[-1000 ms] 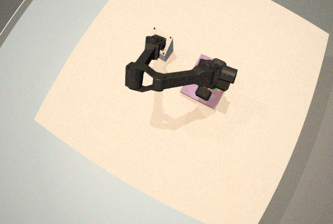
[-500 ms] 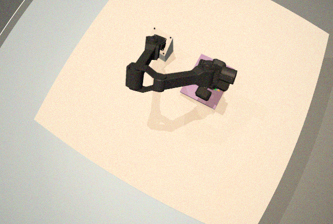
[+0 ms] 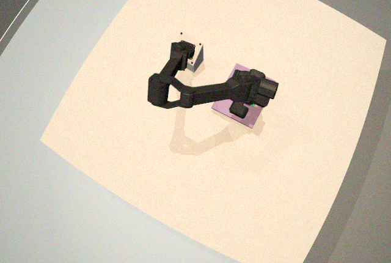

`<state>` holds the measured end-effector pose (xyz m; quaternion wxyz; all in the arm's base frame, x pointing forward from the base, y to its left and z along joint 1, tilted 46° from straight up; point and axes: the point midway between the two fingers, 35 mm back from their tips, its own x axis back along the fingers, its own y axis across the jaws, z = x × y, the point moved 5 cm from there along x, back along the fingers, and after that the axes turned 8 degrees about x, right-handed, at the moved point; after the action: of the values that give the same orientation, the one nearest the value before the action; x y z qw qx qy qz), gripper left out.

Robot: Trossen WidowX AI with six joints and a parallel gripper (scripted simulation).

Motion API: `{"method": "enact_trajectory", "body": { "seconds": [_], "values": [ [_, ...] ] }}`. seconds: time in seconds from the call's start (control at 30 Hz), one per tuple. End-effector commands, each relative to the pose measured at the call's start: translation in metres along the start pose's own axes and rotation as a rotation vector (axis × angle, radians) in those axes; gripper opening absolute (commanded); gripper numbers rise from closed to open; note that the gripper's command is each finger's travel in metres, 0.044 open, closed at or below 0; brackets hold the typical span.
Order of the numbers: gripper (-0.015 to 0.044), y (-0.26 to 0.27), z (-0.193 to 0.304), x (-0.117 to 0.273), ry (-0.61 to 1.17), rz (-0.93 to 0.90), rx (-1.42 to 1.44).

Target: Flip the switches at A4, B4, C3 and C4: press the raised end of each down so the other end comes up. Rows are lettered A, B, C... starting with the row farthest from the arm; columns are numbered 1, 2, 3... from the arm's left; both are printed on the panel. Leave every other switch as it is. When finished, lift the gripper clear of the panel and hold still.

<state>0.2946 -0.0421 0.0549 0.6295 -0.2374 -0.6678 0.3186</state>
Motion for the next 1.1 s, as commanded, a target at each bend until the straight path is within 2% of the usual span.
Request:
{"method": "enact_trajectory", "body": {
  "seconds": [0.0, 1.07],
  "values": [
    [0.0, -0.0003, -0.0001, -0.0006, -0.001, 0.004, 0.002],
    [0.0, -0.0003, 0.0001, -0.0049, -0.001, 0.004, 0.002]
  ]
}}
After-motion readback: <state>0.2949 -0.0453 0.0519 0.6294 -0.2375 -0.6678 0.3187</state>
